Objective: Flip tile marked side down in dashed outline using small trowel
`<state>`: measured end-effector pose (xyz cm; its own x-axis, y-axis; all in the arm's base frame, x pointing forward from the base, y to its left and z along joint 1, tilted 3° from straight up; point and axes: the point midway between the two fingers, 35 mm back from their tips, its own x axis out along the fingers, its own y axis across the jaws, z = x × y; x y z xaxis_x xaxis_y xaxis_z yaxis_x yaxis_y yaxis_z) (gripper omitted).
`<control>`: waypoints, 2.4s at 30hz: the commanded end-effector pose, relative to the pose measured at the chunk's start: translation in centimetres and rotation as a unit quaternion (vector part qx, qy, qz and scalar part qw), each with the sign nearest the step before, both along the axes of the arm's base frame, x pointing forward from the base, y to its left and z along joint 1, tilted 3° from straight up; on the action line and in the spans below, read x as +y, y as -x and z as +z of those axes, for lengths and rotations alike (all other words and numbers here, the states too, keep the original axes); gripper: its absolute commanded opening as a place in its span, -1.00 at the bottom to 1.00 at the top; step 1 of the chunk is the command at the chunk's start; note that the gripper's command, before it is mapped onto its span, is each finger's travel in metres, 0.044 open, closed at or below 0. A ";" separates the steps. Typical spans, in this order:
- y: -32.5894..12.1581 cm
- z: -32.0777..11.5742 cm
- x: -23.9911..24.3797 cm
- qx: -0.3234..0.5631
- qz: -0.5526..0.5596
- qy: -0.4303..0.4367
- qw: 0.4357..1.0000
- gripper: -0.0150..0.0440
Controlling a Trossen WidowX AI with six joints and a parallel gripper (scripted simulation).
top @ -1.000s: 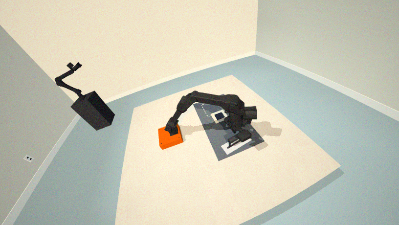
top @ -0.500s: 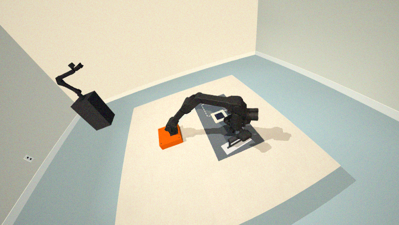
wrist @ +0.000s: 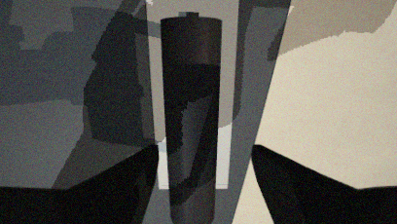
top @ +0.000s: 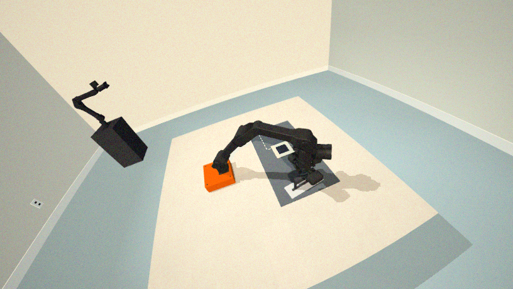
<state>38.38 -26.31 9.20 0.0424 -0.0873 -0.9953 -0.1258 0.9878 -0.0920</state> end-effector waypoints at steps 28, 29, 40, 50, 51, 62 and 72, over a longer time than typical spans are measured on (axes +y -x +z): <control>0.0 -1.4 0.0 0.000 0.002 -0.003 1.000 -0.05; 0.0 -1.4 0.0 0.000 0.002 -0.003 1.000 -0.05; -0.1 -1.4 0.0 -0.007 -0.080 -0.007 0.997 -0.05; -0.1 -1.4 0.0 -0.019 -0.228 -0.013 0.973 -0.05; -0.1 -1.4 0.0 -0.021 -0.242 -0.013 0.970 -0.05; -0.1 -1.4 0.0 -0.033 -0.392 -0.020 0.919 -0.05; -0.1 -1.4 0.0 -0.044 -0.519 -0.025 0.853 -0.05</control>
